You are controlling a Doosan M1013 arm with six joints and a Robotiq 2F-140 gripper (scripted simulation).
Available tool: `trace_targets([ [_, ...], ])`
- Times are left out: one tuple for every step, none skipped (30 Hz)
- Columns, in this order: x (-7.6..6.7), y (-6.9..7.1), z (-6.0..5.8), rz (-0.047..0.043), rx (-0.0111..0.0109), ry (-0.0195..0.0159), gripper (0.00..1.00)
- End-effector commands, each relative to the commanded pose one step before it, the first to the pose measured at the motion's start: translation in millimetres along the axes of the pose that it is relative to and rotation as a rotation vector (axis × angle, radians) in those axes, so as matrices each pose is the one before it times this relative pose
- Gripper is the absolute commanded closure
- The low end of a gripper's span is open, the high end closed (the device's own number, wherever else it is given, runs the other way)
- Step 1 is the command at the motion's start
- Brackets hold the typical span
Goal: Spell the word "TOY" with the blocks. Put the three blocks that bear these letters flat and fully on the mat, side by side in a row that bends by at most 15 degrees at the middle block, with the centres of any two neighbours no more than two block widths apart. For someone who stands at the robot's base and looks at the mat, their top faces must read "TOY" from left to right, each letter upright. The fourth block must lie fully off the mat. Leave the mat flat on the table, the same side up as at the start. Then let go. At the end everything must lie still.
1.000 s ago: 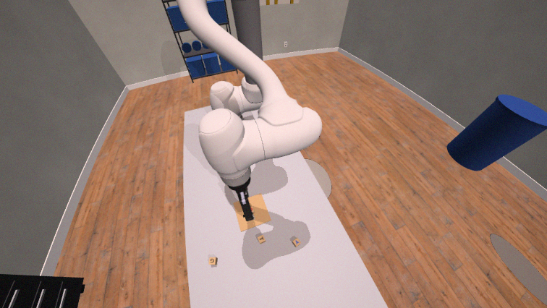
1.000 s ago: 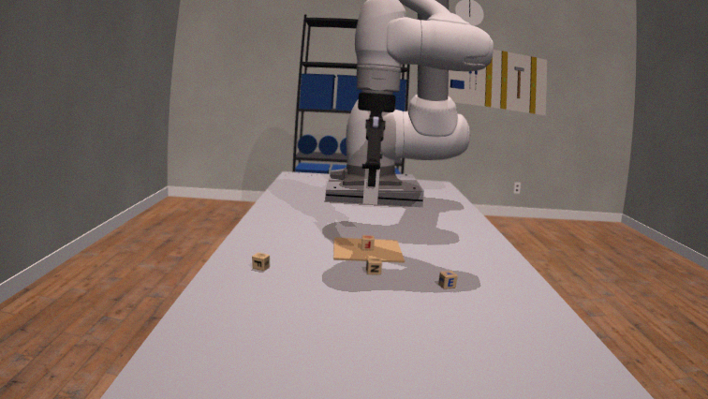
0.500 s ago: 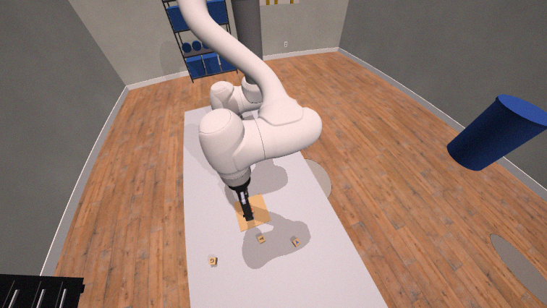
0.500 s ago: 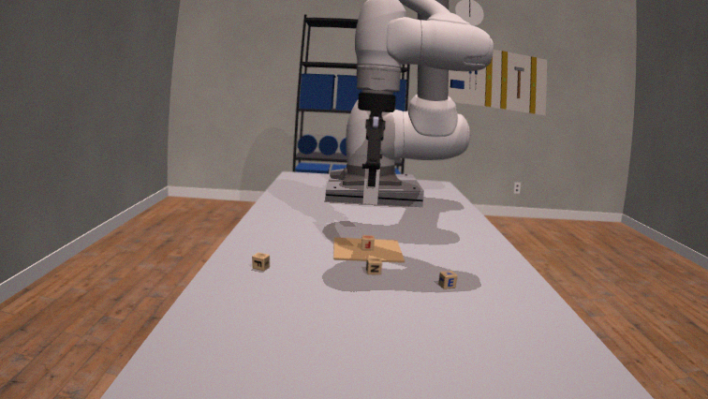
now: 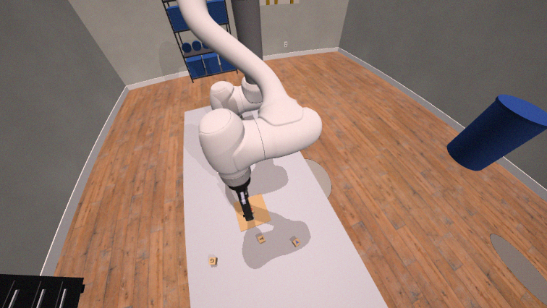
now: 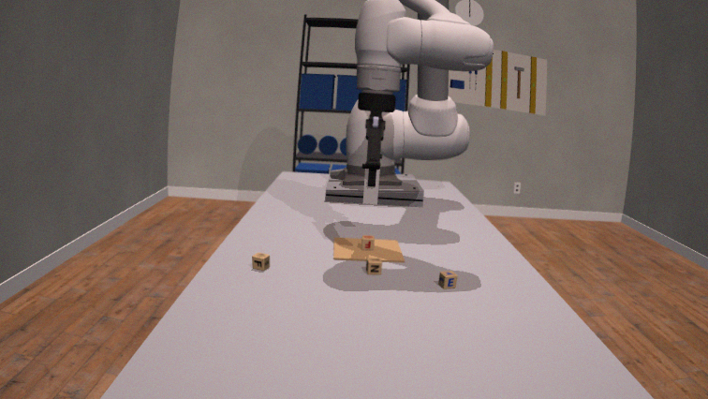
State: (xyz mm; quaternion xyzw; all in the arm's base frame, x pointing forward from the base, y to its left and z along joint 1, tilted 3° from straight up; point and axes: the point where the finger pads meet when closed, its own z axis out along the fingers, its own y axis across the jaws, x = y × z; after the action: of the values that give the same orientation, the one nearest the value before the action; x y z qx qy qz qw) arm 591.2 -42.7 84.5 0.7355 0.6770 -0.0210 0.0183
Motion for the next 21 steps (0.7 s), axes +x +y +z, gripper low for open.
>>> trace_targets([
  [1.91, 1.62, -4.82, -0.00293, -0.00508, 0.0026, 0.0],
  [0.0, 0.0, 0.0, 0.0, 0.0, 0.0, 0.0],
  [0.0, 0.0, 0.0, 0.0, 0.0, 0.0, 0.0],
  [0.0, 0.0, 0.0, 0.0, 0.0, 0.0, 0.0],
  [0.0, 0.0, 0.0, 0.0, 0.0, 0.0, 0.0],
  [0.0, 0.0, 0.0, 0.0, 0.0, 0.0, 0.0],
  [0.0, 0.0, 0.0, 0.0, 0.0, 0.0, 0.0],
  [0.01, 0.07, 0.0, 0.00077, 0.0, 0.0, 0.0],
  [0.03, 0.48, 0.01, 0.00503, 0.0, 0.0, 0.0],
  [0.09, 1.21, 0.02, 0.0126, 0.0, 0.0, 0.0],
  [0.19, 2.16, 0.03, 0.02252, 0.0, 0.0, 0.0],
  [0.36, 3.25, 0.06, 0.03393, 0.0, 0.0, 0.0],
  [0.65, 4.38, 0.1, 0.04604, 0.0, 0.0, 0.0],
  [0.96, 4.88, 0.14, 0.0518, 0.0, 0.0, 0.0],
  [0.57, 2.25, 0.08, 0.02417, 0.0, 0.0, 0.0],
  [0.73, 2.62, 0.1, 0.02837, 0.0, 0.0, 0.0],
  [0.77, 2.47, 0.1, 0.02704, 0.0, 0.0, 0.0],
  [0.85, 2.49, 0.11, 0.02751, 0.0, 0.0, 0.0],
  [0.0, 0.0, 0.0, 0.0, 0.0, 0.0, 0.0],
  [0.0, 0.0, 0.0, 0.0, 0.0, 0.0, 0.0],
  [2.44, 6.49, 0.32, 0.0727, 0.0, 0.0, 0.0],
])
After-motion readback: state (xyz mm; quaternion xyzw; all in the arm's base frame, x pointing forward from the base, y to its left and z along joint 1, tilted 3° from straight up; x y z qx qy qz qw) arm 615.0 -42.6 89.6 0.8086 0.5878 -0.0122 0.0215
